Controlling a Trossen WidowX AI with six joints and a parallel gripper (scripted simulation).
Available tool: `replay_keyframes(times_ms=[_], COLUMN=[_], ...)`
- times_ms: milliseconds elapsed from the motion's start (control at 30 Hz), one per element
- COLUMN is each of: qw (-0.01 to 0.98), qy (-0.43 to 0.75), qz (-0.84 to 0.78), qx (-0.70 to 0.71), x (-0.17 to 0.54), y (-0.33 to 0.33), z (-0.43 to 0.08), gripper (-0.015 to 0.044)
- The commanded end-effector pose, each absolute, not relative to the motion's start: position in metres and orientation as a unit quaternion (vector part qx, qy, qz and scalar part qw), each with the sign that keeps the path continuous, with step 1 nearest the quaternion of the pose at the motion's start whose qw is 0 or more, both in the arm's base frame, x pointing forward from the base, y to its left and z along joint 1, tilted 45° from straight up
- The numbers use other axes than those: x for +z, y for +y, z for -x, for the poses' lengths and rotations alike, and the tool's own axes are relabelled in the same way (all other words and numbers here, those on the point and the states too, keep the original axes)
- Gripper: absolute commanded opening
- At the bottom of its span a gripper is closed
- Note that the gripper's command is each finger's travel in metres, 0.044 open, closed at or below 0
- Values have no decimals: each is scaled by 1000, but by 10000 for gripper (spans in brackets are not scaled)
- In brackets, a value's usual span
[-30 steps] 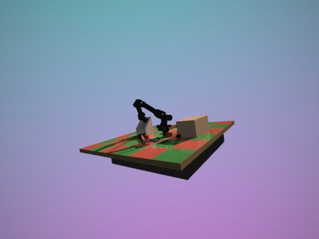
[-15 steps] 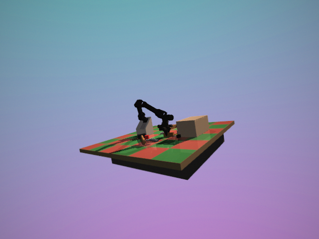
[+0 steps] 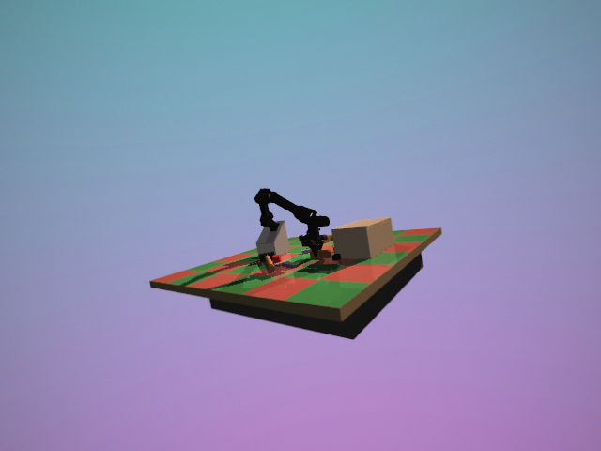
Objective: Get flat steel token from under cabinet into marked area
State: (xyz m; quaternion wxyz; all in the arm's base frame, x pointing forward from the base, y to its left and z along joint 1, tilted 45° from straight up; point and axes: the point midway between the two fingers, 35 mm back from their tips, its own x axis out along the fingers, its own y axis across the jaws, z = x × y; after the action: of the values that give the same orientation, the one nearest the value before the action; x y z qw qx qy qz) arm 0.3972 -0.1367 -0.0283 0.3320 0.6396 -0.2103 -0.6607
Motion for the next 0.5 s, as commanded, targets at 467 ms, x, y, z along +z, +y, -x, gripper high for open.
replay_keyframes(times_ms=[467], qw=[329], qy=[-213], qz=[-646], qx=[-655], x=[-28], y=[-135], z=[-418], gripper=[0])
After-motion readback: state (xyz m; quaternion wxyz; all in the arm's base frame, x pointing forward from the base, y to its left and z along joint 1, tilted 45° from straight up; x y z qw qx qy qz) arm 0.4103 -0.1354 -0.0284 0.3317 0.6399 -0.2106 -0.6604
